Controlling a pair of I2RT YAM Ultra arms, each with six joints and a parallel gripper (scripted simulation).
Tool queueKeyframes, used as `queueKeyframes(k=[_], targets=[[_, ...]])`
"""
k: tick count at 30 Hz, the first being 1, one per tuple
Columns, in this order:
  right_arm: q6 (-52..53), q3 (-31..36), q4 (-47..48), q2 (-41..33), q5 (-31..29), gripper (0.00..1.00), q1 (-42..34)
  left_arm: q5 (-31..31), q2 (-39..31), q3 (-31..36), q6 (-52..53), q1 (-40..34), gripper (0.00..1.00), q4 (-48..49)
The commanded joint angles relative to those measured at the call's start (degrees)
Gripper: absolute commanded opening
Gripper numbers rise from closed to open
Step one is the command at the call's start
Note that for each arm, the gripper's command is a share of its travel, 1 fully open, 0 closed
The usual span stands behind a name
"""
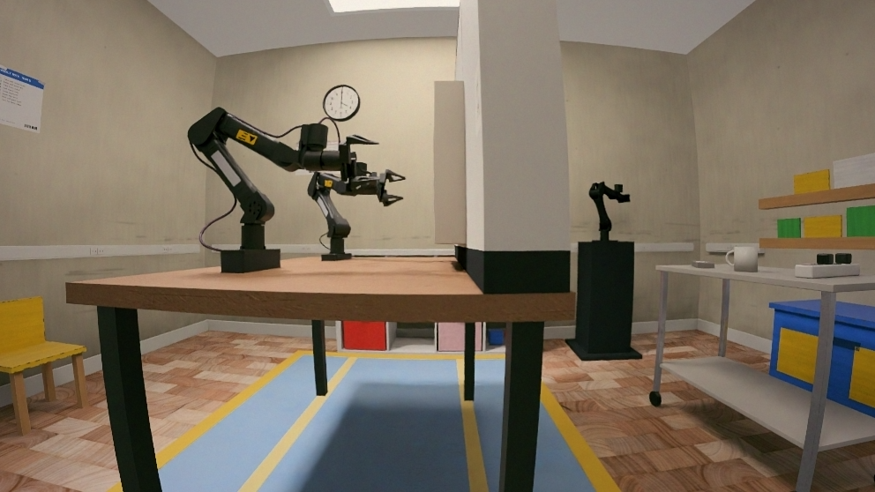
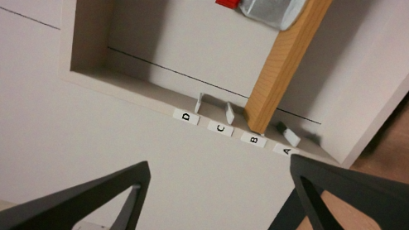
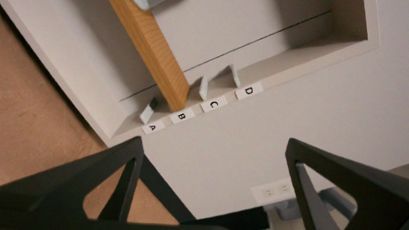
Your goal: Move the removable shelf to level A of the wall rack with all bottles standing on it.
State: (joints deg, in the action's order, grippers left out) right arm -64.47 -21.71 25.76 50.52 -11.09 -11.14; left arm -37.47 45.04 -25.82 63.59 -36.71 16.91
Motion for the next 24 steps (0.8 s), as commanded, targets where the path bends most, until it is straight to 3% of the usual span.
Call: queueKeyframes(k=[1, 24], targets=[[-2.8, 1.3, 2.7, -1.4, -1.1, 1.0, -1.0, -2.5, -1.2, 1.4, 3.1, -1.5, 1.0, 1.5], [-15.3, 7.9, 10.3, -0.4, -4.0, 1.0, -3.9, -11.8, 0.1, 6.9, 15.6, -10.6, 1.0, 8.4]])
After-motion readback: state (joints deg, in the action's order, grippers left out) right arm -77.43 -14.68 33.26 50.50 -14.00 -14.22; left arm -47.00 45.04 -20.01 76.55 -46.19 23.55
